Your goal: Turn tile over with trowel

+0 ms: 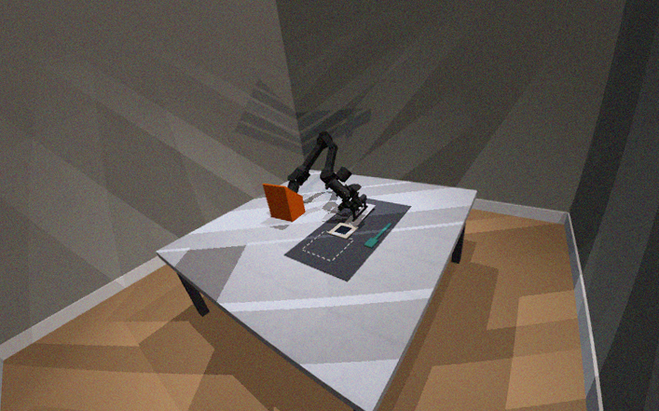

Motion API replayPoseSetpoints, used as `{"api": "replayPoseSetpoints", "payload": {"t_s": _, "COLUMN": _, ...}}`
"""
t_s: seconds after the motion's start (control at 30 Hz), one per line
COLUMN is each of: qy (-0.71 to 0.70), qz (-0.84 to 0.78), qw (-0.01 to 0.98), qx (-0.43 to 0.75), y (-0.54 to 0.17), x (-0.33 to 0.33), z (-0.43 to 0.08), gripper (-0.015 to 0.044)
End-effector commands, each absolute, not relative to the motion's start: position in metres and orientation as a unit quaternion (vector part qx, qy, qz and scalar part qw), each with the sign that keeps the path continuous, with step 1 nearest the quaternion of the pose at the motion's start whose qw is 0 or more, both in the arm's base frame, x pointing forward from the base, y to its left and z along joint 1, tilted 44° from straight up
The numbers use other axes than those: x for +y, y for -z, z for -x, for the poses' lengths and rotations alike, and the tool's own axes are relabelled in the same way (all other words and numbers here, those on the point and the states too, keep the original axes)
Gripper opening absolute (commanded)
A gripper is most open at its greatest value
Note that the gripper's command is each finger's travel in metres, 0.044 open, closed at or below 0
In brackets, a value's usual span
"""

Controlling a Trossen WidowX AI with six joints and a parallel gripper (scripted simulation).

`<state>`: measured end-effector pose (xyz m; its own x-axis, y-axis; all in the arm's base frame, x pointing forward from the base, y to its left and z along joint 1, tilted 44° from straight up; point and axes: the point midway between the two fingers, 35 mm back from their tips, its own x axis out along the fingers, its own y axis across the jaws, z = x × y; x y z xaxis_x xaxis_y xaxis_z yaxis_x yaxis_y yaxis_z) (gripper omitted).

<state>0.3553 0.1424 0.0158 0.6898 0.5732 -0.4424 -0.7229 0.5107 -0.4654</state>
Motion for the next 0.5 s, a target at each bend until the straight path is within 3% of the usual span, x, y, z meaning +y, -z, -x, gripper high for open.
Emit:
{"api": "replayPoseSetpoints", "payload": {"t_s": 0.0, "qy": -0.373, "qz": 0.319, "qw": 0.863, "qx": 0.120, "y": -0.011, "x": 0.138, "z": -0.357, "gripper": 0.0000}}
{"api": "replayPoseSetpoints", "payload": {"t_s": 0.47, "qy": -0.373, "qz": 0.320, "qw": 0.863, "qx": 0.121, "y": 0.005, "x": 0.121, "z": -0.358, "gripper": 0.0000}}
